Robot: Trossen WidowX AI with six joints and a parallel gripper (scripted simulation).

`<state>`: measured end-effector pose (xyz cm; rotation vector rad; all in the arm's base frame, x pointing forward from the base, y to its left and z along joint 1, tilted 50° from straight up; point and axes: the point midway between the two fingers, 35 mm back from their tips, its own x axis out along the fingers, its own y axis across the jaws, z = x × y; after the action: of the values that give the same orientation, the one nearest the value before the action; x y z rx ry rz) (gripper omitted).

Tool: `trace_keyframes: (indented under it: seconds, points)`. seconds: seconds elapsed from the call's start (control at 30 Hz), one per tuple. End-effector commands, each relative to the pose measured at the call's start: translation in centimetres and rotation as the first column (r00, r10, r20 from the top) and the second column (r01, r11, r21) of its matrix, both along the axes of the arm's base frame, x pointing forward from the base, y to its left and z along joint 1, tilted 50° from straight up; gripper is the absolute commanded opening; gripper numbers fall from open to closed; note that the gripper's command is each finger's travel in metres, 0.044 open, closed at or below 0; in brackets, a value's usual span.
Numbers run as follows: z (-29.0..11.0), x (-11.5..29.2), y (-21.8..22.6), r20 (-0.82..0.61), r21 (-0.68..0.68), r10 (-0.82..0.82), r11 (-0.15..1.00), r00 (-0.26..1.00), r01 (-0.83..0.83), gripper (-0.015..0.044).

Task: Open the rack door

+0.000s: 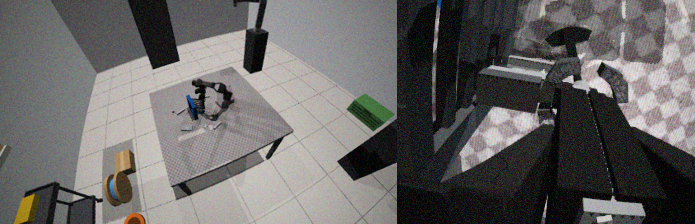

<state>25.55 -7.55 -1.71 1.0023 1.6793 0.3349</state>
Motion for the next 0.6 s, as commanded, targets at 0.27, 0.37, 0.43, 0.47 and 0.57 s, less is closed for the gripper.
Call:
trace_keyframes:
  seconds: [0.27, 0.37, 0.43, 0.47, 0.57]
  points:
    - [-2.0, -0.4, -1.7, 0.164, -0.003, 0.142, 0.99, 0.976, -0.143, 0.0026]
    - [-2.5, -0.4, -2.2, 0.199, -0.007, 0.172, 0.985, 0.965, -0.174, 0.0026]
    - [-2.8, -0.4, -2.5, 0.222, -0.01, 0.191, 0.981, 0.956, -0.194, 0.0026]
    - [-3.0, -0.4, -2.6, 0.234, -0.012, 0.201, 0.979, 0.951, -0.204, 0.0026]
    - [-3.5, -0.3, -3.1, 0.273, -0.019, 0.234, 0.971, 0.933, -0.238, 0.0026]
